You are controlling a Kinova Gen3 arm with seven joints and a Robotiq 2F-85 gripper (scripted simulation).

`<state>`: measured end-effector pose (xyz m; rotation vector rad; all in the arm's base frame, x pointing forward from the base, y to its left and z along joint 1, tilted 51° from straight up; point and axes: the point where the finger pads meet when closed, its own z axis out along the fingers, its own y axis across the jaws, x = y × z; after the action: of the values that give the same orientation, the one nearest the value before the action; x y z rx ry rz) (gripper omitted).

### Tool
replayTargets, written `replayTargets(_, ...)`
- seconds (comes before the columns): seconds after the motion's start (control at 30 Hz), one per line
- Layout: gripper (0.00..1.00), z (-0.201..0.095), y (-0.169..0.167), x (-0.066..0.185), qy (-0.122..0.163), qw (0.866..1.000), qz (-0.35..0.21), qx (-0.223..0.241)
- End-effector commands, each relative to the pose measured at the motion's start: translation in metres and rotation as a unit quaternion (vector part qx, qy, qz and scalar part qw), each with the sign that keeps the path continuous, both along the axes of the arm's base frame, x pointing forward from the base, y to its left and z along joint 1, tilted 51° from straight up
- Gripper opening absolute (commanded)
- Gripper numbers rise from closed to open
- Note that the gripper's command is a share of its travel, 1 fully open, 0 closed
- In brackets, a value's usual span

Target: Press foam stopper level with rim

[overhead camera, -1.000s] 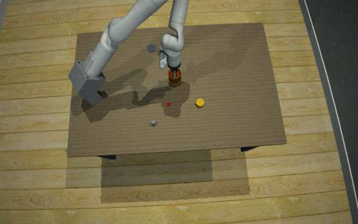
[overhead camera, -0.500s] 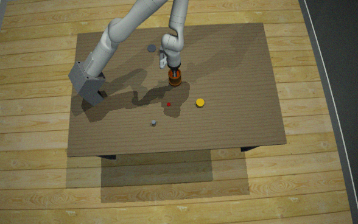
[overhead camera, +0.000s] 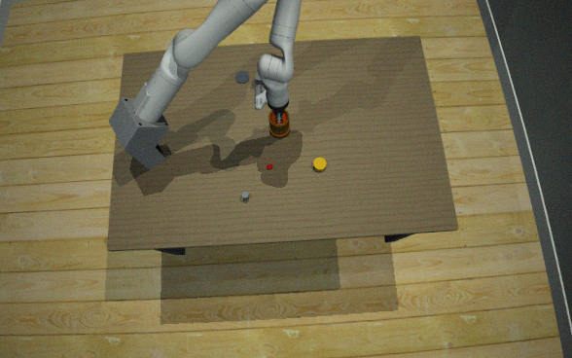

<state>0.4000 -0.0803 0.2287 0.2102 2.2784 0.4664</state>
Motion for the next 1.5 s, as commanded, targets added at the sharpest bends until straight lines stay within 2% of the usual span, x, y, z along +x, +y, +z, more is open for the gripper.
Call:
replayTargets(0.0, 0.0, 0.0, 0.0, 0.0, 0.0, 1.0, 0.0, 0.0)
replayTargets(0.5, 0.0, 0.005, -0.002, -0.007, 0.0, 1.0, 0.0, 0.0)
replayTargets(1.47, 0.0, 0.035, -0.015, -0.042, 0.0, 1.0, 0.0, 0.0)
